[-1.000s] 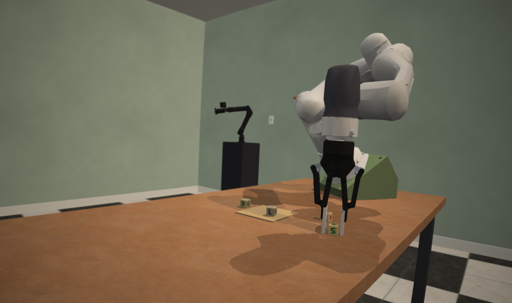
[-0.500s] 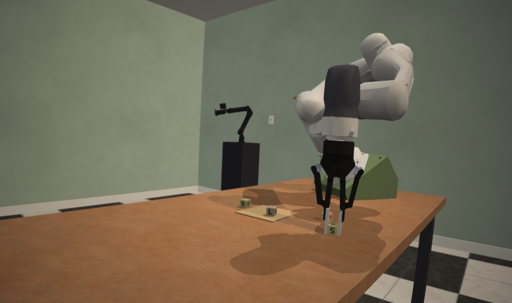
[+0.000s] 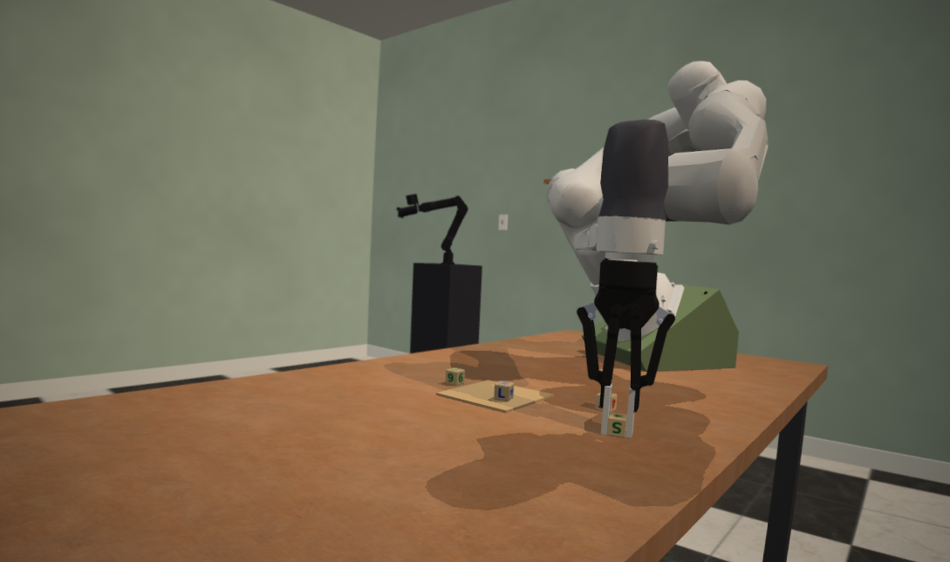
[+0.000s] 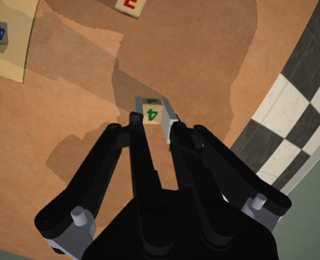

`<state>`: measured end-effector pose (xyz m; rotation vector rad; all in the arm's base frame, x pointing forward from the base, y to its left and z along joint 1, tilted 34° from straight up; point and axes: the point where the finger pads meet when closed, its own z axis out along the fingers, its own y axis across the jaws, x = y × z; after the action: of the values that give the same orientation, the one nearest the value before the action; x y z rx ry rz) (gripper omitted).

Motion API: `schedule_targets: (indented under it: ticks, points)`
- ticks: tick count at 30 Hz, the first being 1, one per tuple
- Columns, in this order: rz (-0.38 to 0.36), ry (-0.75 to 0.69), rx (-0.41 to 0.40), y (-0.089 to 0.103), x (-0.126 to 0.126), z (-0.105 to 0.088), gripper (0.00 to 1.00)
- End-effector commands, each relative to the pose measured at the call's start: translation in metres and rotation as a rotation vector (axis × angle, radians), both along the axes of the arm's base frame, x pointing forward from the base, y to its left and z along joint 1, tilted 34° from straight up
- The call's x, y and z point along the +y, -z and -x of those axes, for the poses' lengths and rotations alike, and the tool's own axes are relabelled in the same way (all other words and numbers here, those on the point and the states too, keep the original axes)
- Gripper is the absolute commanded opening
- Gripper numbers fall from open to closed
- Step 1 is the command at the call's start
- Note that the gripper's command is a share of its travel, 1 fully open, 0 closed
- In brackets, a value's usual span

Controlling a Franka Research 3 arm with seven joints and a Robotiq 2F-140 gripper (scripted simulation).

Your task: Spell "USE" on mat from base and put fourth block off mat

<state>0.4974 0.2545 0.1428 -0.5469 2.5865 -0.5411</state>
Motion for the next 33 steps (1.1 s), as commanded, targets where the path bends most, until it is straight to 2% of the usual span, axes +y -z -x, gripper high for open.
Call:
schedule_targets:
  ticks: [1, 19, 22, 33]
  points:
    - [0.000, -0.005, 0.000, 0.000, 0.001, -0.001, 0.13]
    - [0.000, -0.005, 0.000, -0.005, 0.003, 0.002, 0.13]
    - [0.000, -0.005, 0.000, -0.016, 0.007, 0.009, 0.13]
    - [0.000, -0.005, 0.000, -0.077, 0.027, 0.045, 0.13]
